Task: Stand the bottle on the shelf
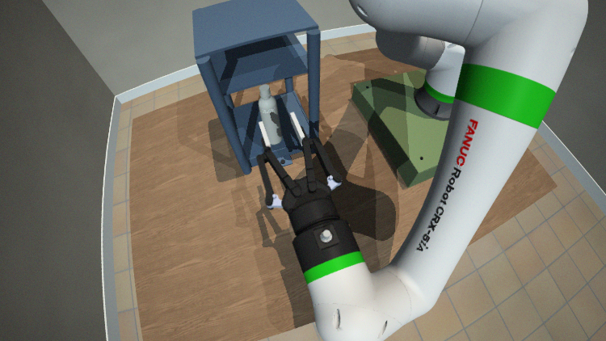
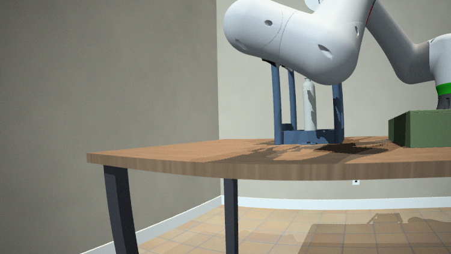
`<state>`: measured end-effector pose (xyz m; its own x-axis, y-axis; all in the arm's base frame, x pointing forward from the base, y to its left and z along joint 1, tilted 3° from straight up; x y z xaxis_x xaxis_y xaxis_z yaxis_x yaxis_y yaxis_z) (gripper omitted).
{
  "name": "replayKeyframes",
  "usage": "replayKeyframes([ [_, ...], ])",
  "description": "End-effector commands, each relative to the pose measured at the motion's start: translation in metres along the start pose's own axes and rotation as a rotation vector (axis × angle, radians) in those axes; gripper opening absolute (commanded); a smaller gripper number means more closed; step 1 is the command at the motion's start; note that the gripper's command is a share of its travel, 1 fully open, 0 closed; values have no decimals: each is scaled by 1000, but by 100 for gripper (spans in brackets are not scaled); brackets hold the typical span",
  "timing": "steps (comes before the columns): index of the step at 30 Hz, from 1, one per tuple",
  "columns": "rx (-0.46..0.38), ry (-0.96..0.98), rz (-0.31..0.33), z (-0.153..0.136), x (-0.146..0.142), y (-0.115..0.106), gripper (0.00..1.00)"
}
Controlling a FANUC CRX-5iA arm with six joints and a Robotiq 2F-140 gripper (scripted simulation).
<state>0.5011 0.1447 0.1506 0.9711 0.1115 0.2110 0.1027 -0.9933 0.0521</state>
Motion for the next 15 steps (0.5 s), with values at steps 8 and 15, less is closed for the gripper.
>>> replayKeyframes([
  [8,0,0,0,-17,4,0,38],
  [15,0,0,0,-22,5,0,38],
])
Point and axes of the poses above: the point where the finger pads meet when closed, its own y axis out along the fingers, its own x axis across the jaws, z = x × y, the point moved 1 cm from there along -y, back along the fingers, and after that the axes turned 12 degrees about y, right-handed, at the moved point
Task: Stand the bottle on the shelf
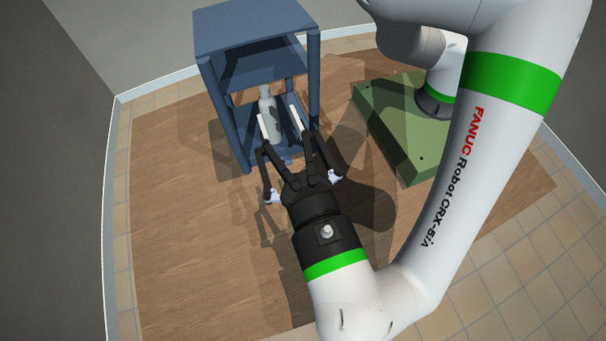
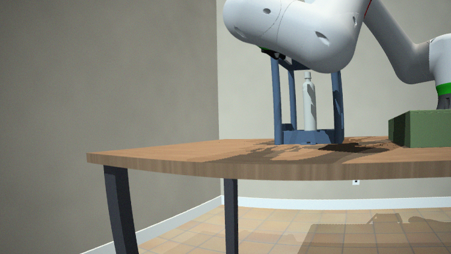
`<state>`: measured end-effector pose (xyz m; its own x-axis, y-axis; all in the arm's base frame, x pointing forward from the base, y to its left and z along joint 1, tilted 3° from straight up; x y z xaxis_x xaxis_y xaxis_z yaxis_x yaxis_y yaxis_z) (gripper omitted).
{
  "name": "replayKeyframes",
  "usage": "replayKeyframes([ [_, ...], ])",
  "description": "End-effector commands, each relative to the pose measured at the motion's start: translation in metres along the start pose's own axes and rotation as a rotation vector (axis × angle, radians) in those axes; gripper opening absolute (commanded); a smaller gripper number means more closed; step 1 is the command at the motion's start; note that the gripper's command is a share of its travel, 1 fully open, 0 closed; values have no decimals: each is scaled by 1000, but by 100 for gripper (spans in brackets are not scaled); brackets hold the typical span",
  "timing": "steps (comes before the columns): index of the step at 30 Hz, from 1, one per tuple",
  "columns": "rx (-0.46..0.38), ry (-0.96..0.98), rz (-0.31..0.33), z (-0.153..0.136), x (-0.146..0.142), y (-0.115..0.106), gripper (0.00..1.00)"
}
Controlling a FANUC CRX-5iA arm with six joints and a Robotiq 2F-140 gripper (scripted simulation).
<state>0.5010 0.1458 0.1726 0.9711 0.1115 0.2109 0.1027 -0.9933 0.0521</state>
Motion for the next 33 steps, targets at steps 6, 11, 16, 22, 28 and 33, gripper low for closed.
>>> replayKeyframes([
  [6,0,0,0,-2,0,0,38],
  [11,0,0,0,-2,0,0,100],
  [16,0,0,0,-2,0,0,100],
  [22,0,0,0,-2,0,0,100],
  [28,0,0,0,-2,0,0,100],
  [33,0,0,0,-2,0,0,100],
])
Point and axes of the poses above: the point where the finger pads meet when closed, its own y axis out along the fingers, its own x axis across the jaws, z = x × y, the point moved 1 cm from there along -y, back along the fingers, and after that the axes turned 12 degrees about y, right-handed, at the moved point
